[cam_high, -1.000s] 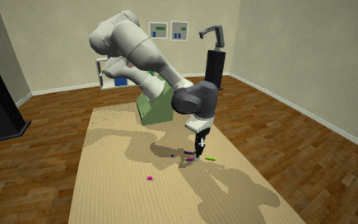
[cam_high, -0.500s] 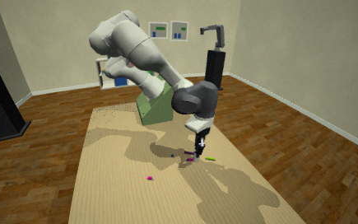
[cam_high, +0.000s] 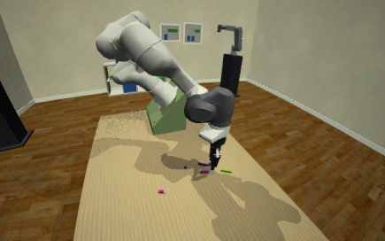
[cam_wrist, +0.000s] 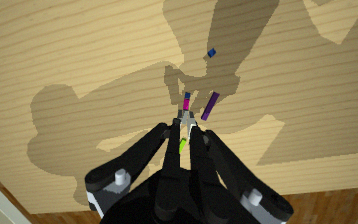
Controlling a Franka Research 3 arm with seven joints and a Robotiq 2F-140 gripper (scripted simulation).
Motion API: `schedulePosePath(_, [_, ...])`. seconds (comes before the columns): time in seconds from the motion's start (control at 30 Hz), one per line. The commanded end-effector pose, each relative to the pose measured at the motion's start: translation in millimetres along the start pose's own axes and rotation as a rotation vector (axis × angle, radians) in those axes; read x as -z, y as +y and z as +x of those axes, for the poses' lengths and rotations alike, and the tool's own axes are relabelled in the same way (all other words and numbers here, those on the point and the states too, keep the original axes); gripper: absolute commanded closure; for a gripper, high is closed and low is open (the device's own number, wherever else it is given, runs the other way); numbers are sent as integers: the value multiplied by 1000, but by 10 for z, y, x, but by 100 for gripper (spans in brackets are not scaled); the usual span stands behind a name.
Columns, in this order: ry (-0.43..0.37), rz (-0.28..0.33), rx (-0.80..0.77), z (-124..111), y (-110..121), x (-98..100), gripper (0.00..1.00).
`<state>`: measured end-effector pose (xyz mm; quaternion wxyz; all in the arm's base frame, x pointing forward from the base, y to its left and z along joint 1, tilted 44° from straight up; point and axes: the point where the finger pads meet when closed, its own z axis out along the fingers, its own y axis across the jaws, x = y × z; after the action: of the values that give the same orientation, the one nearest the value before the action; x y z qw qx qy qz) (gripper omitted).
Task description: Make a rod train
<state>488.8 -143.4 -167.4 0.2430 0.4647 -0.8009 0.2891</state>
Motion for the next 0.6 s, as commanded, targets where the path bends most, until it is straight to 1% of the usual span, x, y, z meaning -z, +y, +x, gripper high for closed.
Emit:
schedulePosePath(0.0, [-3, 2, -4, -8, -10, -2, 90])
schedulePosePath(0.03, [-3, 2, -4, -8, -10, -2, 88])
schedulePosePath(0.1, [-3, 2, -4, -8, -10, -2, 88])
schedulePosePath(0.13, [-3, 2, -4, -8, -10, -2, 85])
schedulePosePath(0.57, [-3, 2, -4, -8, -10, 5, 85])
